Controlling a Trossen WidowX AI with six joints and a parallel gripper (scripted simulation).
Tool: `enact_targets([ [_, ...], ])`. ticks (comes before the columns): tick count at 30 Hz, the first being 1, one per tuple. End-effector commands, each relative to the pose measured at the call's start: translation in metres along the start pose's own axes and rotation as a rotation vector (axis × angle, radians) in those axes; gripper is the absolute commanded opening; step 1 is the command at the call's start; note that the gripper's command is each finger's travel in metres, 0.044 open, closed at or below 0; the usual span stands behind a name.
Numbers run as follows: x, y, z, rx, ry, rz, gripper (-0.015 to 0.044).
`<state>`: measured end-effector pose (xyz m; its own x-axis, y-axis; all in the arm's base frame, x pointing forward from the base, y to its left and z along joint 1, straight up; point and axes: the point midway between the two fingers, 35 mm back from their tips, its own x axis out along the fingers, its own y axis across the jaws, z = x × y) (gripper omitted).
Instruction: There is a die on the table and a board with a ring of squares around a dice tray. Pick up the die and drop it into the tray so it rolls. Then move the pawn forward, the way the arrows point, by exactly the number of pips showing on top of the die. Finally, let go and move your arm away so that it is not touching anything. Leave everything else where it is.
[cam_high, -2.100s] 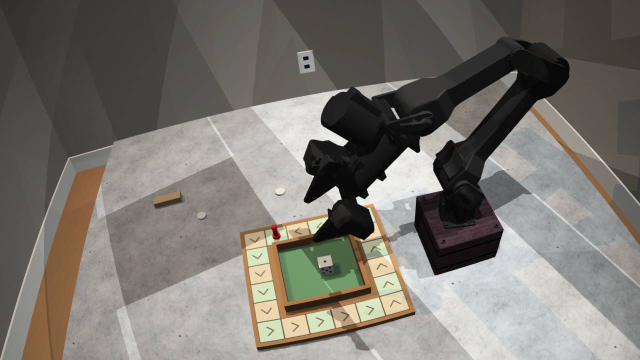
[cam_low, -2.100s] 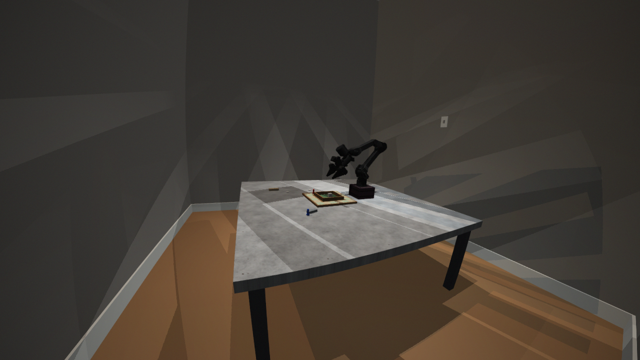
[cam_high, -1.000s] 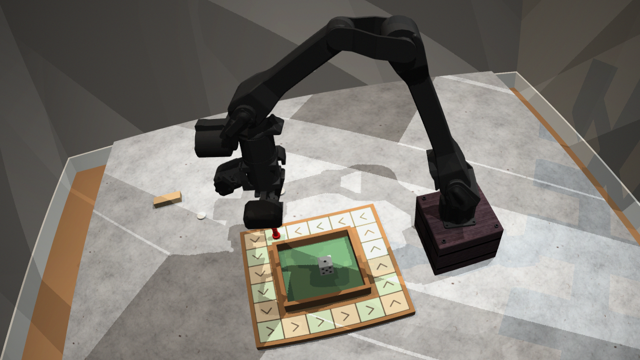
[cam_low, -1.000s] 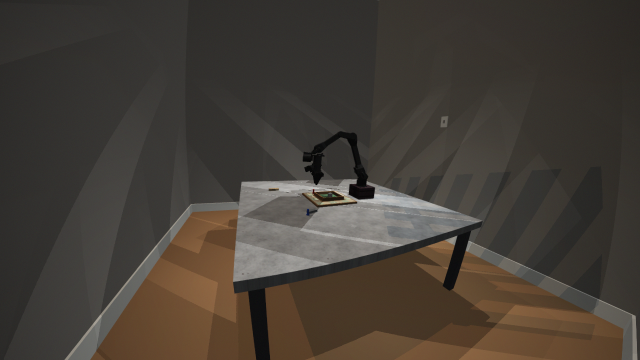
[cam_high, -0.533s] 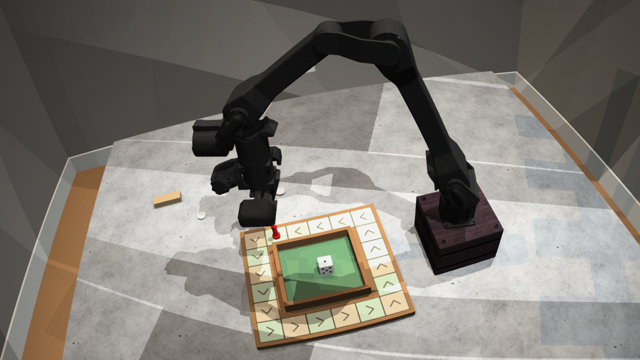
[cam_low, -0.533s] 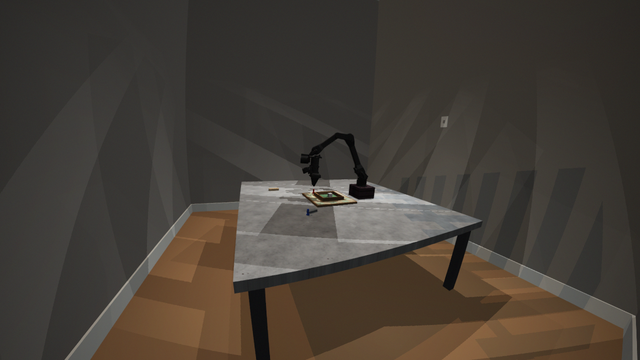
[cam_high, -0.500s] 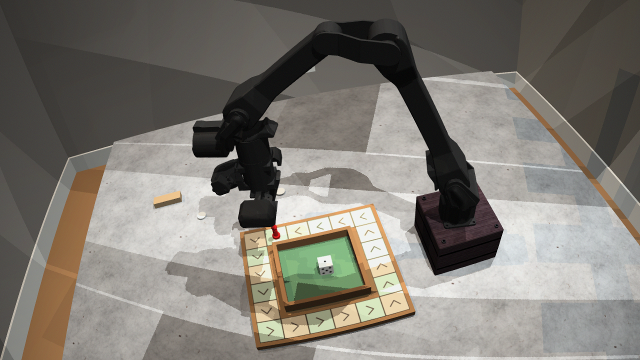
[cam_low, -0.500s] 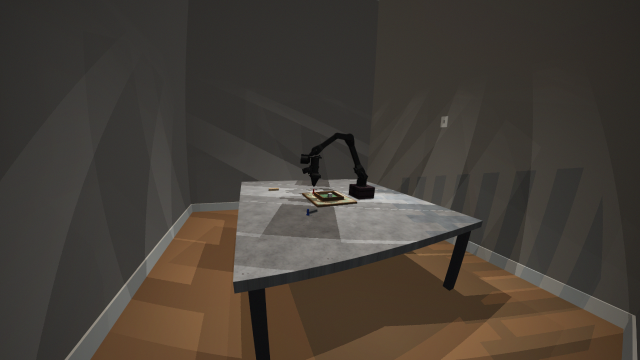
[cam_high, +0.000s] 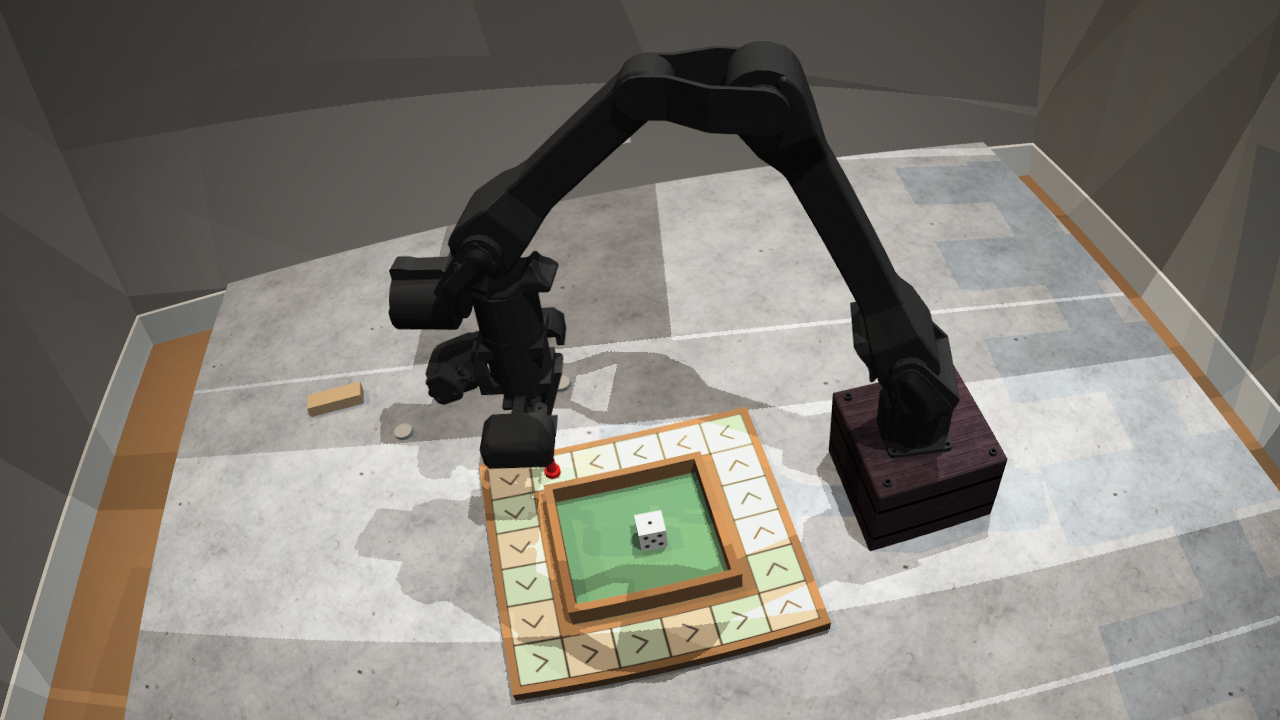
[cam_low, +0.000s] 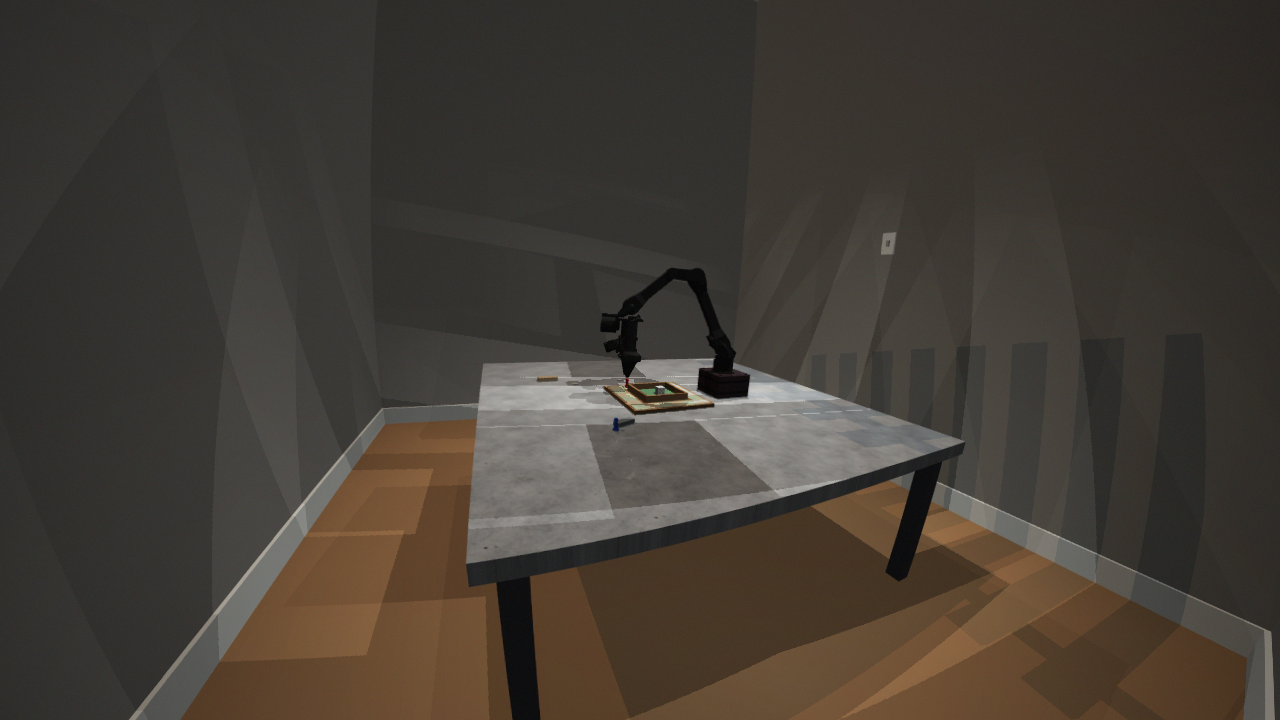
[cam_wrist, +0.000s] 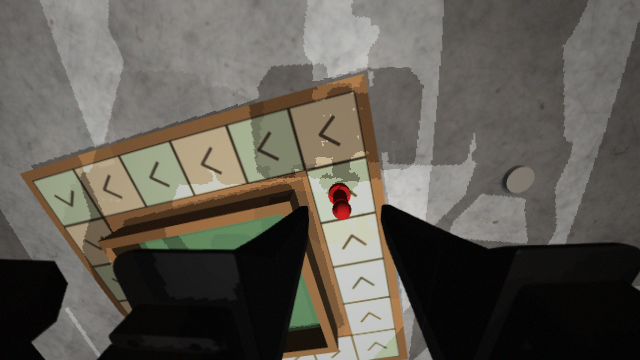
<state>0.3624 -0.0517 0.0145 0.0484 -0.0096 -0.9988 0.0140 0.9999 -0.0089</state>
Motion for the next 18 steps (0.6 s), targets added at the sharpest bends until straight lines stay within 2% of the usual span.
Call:
enact_targets([
  [1, 0.012, 0.001, -0.004, -0.004, 0.017, 0.005, 0.0200],
  [17, 0.033, 0.001, -0.005, -0.004, 0.017, 0.005, 0.0200],
  [18, 0.033, 0.001, -0.005, -0.004, 0.017, 0.005, 0.0174],
])
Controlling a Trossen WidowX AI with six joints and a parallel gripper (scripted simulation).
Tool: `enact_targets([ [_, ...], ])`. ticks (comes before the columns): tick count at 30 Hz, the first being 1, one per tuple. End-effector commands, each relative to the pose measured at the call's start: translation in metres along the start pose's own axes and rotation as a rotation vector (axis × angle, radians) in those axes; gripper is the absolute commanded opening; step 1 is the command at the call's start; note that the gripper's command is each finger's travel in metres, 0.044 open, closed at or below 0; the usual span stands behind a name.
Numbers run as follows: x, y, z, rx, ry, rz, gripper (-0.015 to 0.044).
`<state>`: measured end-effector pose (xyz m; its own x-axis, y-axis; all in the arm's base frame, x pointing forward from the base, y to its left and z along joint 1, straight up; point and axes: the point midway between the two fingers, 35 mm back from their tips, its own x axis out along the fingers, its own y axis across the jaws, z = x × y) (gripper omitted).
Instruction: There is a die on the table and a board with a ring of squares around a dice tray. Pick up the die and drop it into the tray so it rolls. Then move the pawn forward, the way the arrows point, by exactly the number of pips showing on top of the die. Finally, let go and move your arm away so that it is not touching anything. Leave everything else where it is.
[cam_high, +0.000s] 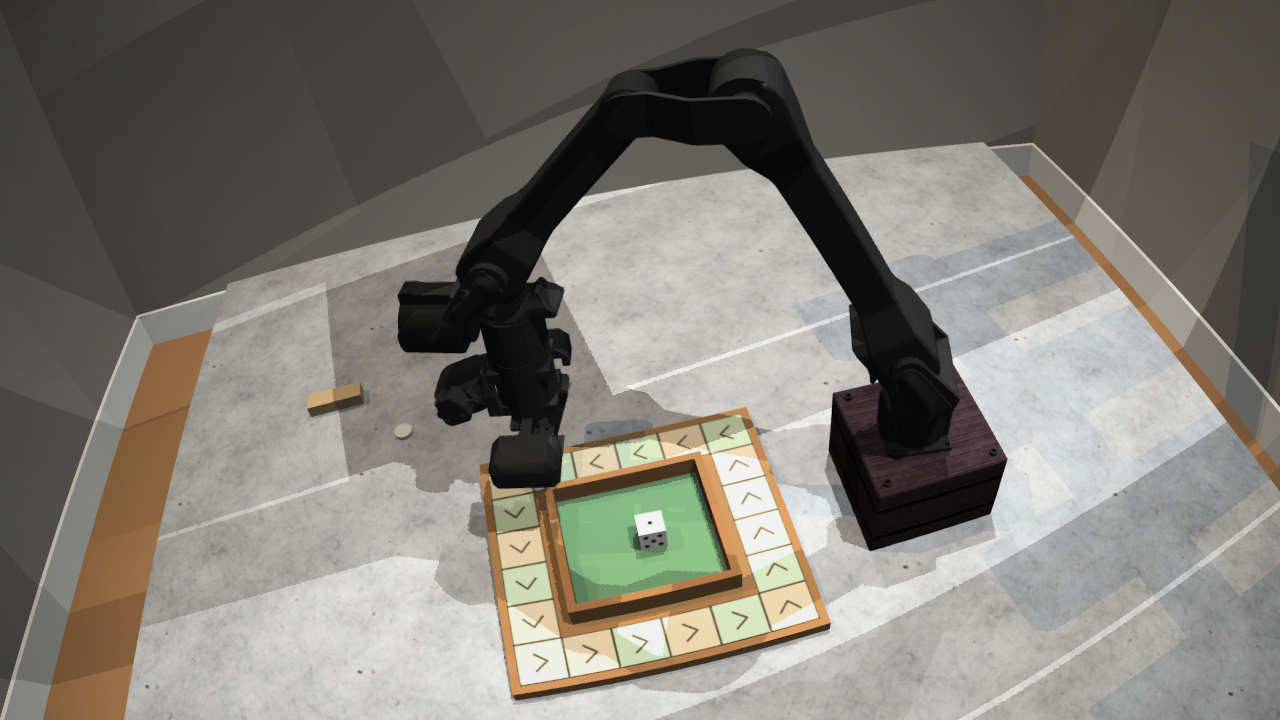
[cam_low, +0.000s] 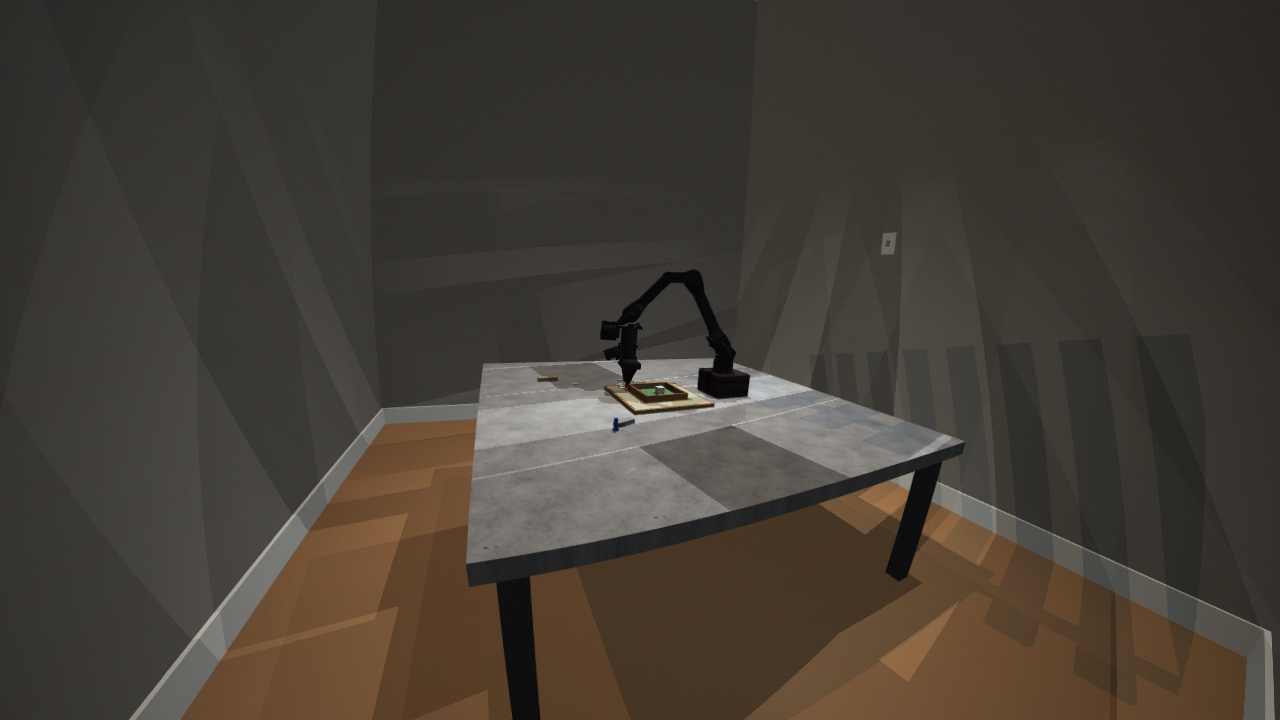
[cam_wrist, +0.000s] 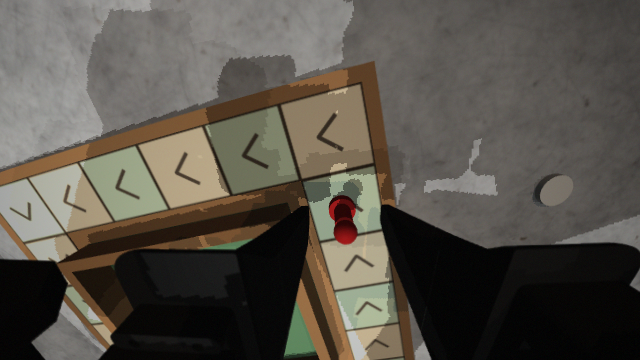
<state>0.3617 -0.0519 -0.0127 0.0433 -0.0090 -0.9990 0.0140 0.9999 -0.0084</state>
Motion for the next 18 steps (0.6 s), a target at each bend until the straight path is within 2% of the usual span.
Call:
enact_targets([
  [1, 0.006, 0.001, -0.003, -0.004, 0.012, 0.005, 0.0147],
  [5, 0.006, 0.001, -0.003, -0.004, 0.012, 0.005, 0.0043],
  [11, 0.006, 0.001, -0.003, -0.004, 0.012, 0.005, 0.0003],
  [15, 0.005, 0.001, -0.003, -0.004, 0.012, 0.005, 0.0000],
  [18, -0.011, 0.000, 0.000, -0.004, 0.010, 0.005, 0.0000],
])
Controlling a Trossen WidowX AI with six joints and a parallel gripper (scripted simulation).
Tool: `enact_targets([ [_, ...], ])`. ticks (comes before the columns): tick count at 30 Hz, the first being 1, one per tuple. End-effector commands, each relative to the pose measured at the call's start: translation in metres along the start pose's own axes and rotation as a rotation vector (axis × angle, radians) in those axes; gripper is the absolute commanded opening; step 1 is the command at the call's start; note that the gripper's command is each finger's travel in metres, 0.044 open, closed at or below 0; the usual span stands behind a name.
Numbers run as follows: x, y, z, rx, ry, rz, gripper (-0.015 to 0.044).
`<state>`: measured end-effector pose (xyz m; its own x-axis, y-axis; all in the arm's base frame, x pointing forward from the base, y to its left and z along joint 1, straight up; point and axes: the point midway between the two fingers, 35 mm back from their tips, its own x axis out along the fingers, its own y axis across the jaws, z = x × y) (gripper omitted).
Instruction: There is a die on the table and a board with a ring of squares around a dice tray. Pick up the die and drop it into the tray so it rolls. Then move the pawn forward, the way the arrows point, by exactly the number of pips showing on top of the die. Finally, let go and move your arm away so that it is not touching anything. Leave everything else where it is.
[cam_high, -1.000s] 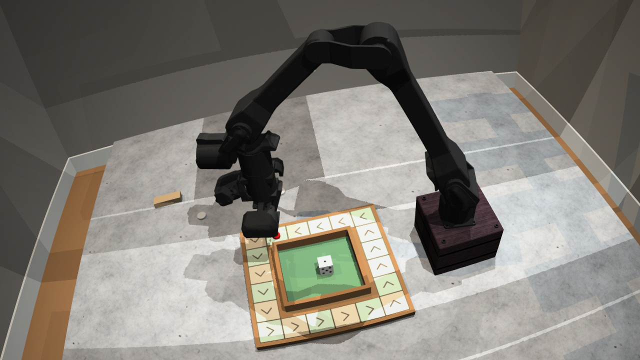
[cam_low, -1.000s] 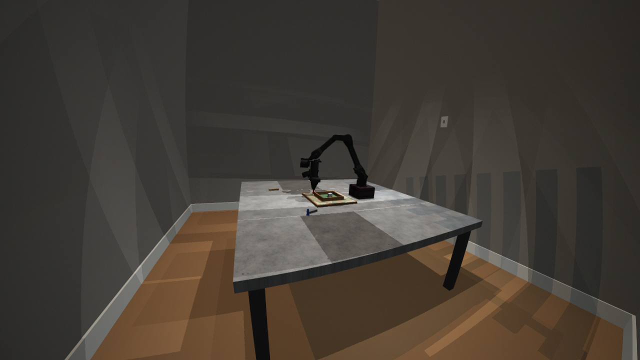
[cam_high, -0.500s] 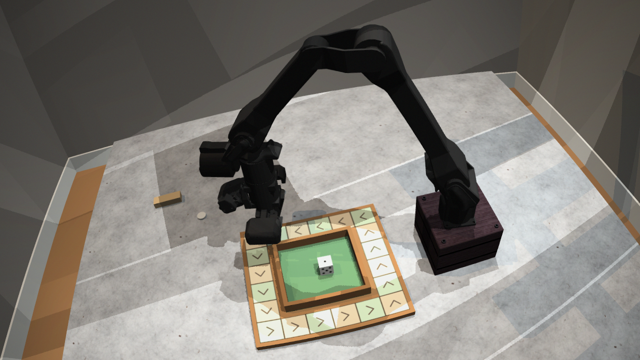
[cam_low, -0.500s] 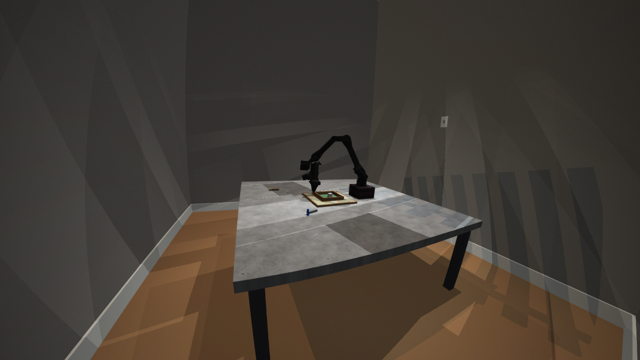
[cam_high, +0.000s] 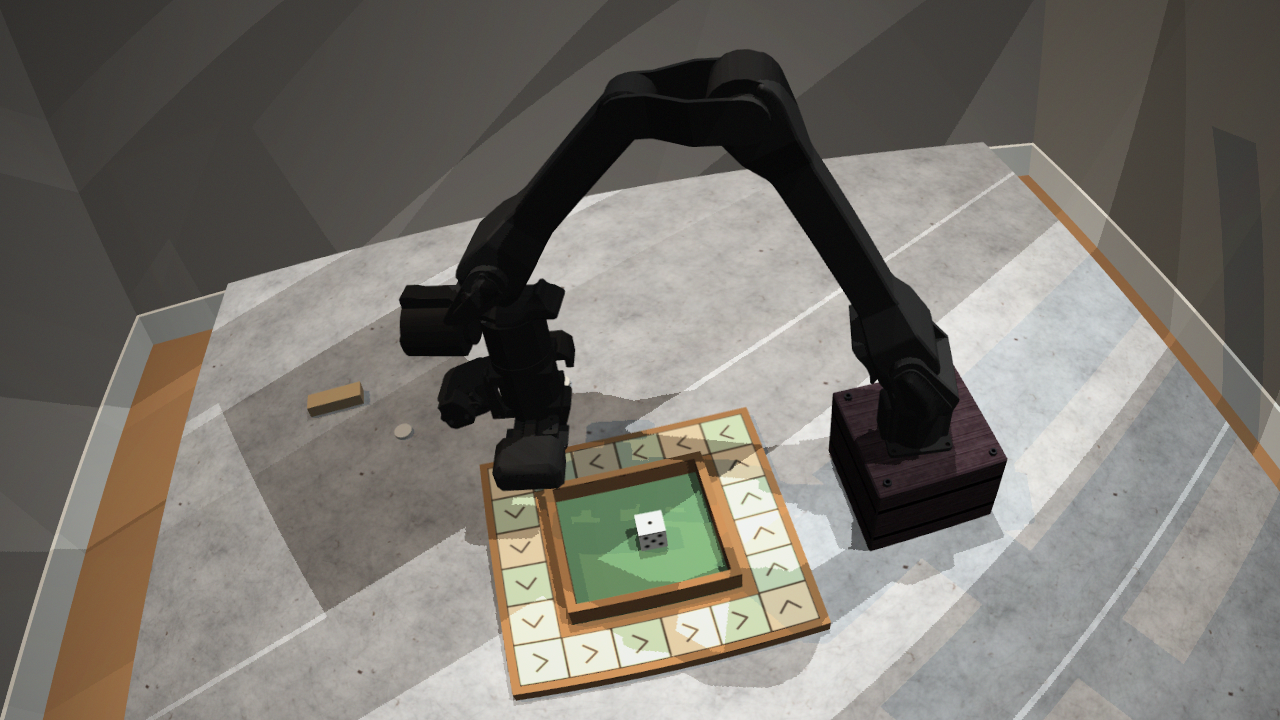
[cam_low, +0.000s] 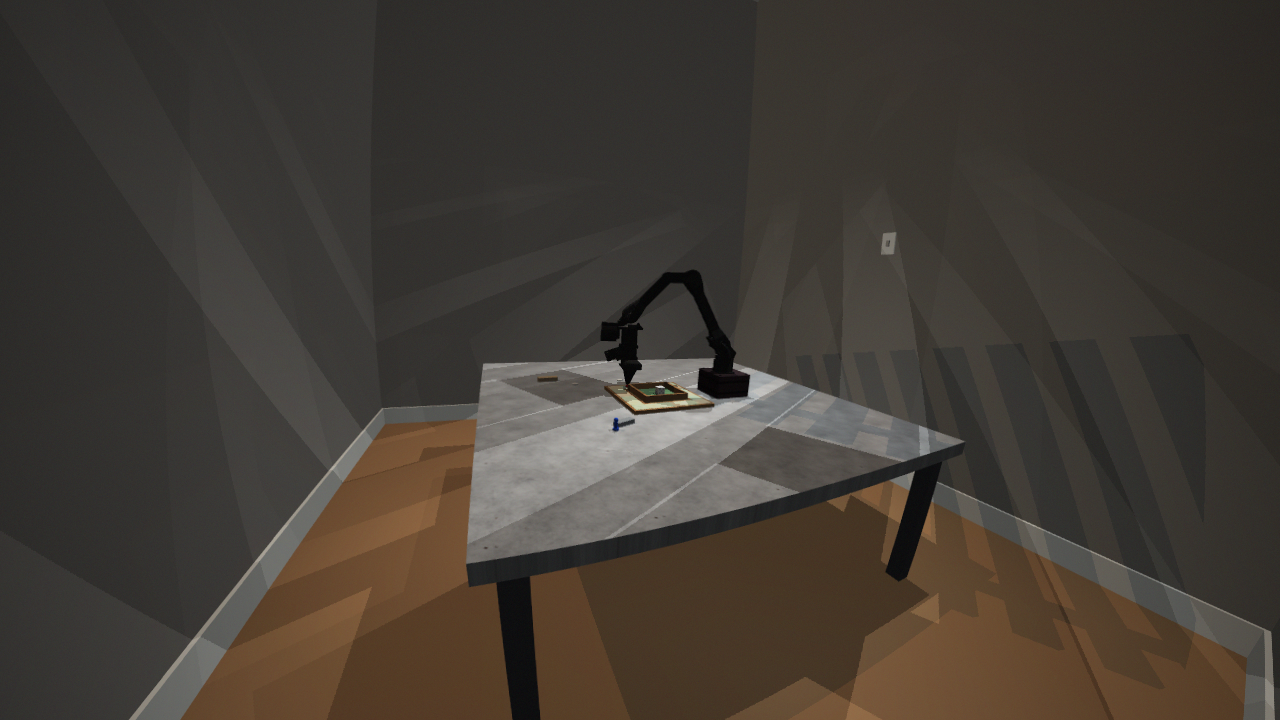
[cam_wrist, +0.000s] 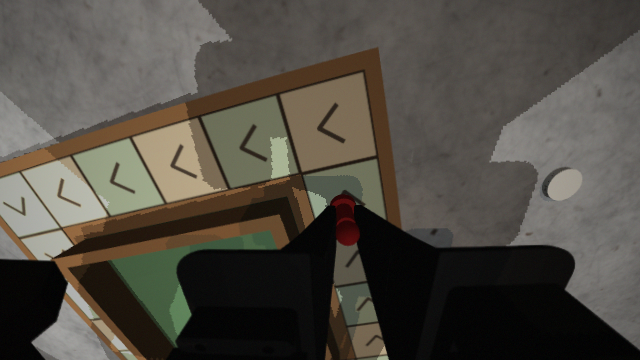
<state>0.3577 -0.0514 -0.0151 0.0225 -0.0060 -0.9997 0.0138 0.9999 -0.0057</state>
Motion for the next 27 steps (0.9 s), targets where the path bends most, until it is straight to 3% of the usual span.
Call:
enact_targets([
  [1, -0.021, 0.000, 0.005, -0.004, -0.011, 0.002, 0.0000],
  [16, -0.123, 0.002, 0.002, -0.004, -0.009, 0.002, 0.0000],
  [22, -0.123, 0.002, 0.002, -0.004, -0.009, 0.002, 0.0000],
  [27, -0.101, 0.003, 0.017, -0.004, -0.010, 0.002, 0.0000],
])
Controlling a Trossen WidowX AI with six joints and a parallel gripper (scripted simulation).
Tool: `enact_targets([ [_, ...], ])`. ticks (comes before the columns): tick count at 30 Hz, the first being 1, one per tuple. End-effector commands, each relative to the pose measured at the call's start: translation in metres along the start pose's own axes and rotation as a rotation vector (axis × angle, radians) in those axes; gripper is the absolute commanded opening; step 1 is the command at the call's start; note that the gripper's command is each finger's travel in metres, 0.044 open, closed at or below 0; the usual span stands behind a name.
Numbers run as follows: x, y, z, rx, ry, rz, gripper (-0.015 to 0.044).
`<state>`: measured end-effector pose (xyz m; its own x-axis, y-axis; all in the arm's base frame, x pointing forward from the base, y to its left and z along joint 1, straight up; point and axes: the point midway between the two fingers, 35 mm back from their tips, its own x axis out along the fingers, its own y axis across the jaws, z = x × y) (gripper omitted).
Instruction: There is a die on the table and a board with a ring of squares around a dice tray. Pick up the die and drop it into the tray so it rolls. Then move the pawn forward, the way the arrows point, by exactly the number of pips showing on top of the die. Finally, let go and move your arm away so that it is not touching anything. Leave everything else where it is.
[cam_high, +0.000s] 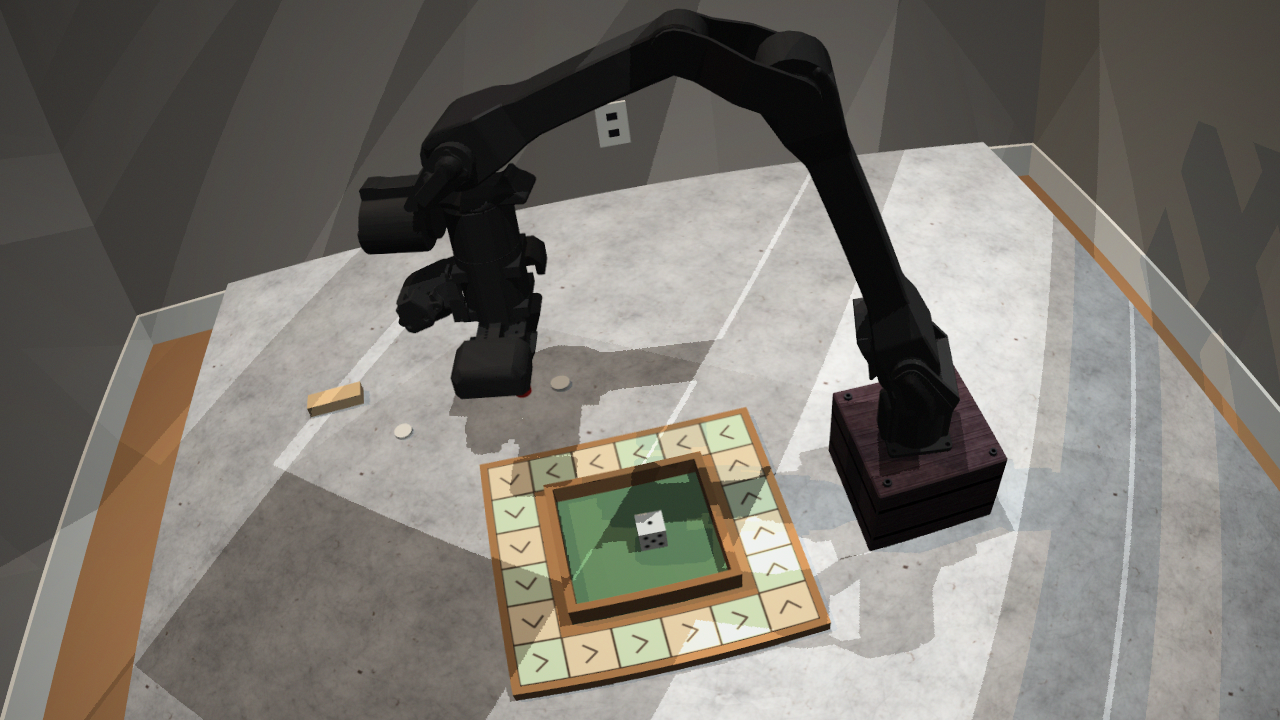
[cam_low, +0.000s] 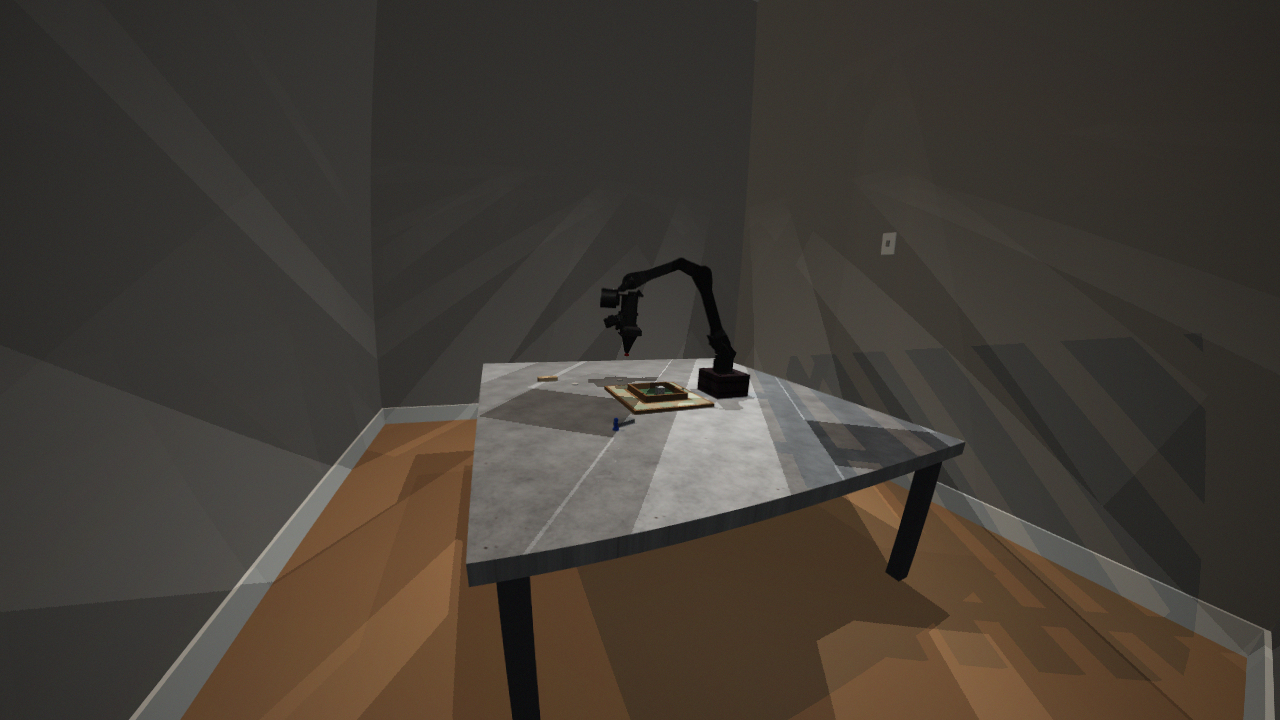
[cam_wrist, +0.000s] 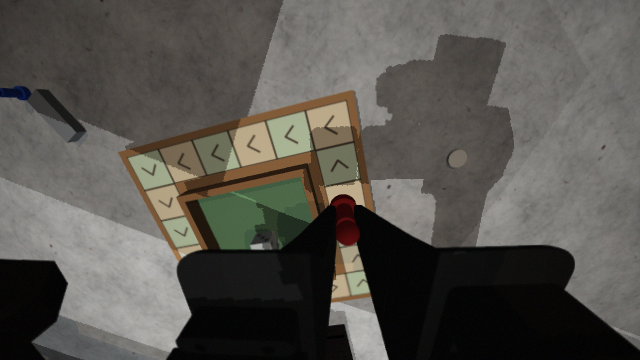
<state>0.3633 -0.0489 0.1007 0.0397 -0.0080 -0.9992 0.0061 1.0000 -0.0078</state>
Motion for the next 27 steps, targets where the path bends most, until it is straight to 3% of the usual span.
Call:
enact_targets([
  [1, 0.020, 0.002, 0.012, 0.004, 0.007, 0.004, 0.0000],
  [9, 0.065, 0.005, 0.035, 0.004, 0.005, 0.004, 0.0000],
  [27, 0.103, 0.005, 0.036, 0.004, 0.005, 0.004, 0.0000],
])
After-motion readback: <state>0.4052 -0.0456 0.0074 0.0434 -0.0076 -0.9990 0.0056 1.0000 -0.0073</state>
